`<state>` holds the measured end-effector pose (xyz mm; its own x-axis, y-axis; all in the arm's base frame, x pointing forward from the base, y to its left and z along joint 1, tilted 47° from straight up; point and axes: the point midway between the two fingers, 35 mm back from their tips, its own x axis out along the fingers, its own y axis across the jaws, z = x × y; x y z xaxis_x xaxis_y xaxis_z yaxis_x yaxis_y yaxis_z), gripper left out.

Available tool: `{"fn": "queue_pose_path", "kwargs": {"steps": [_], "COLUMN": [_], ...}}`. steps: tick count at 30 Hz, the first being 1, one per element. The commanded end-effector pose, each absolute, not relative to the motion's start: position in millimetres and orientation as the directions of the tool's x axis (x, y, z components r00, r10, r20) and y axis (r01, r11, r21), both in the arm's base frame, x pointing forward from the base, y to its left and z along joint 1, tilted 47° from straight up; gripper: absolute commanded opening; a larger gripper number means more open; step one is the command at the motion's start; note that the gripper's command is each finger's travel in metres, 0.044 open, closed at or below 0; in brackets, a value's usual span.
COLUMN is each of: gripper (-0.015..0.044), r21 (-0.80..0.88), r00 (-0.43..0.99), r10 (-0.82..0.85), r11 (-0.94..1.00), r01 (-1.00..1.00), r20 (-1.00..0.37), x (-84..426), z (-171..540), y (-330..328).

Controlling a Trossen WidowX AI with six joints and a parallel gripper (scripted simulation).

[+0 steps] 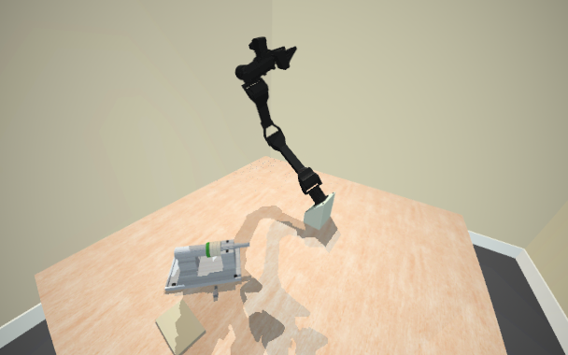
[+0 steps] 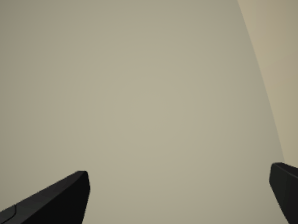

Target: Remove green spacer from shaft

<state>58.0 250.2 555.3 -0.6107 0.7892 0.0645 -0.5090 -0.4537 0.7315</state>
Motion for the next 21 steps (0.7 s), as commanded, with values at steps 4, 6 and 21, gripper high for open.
{"fn": "queue_pose_path", "kwargs": {"steps": [4, 6, 21], "gripper": [0.044, 0.044, 0.044], "r21": [0.73, 0.729, 0.758], "r00": [-0.539, -0.45, 0.409], "r10": [0.833, 0.875, 0.864], "r11": [-0.443, -0.423, 0.051], "r01": [-0.521, -0.538, -0.65], "r20": [0.121, 0.176, 0.293], "x": [81, 109, 328], "z": [552, 547, 447], "y": [263, 274, 287]}}
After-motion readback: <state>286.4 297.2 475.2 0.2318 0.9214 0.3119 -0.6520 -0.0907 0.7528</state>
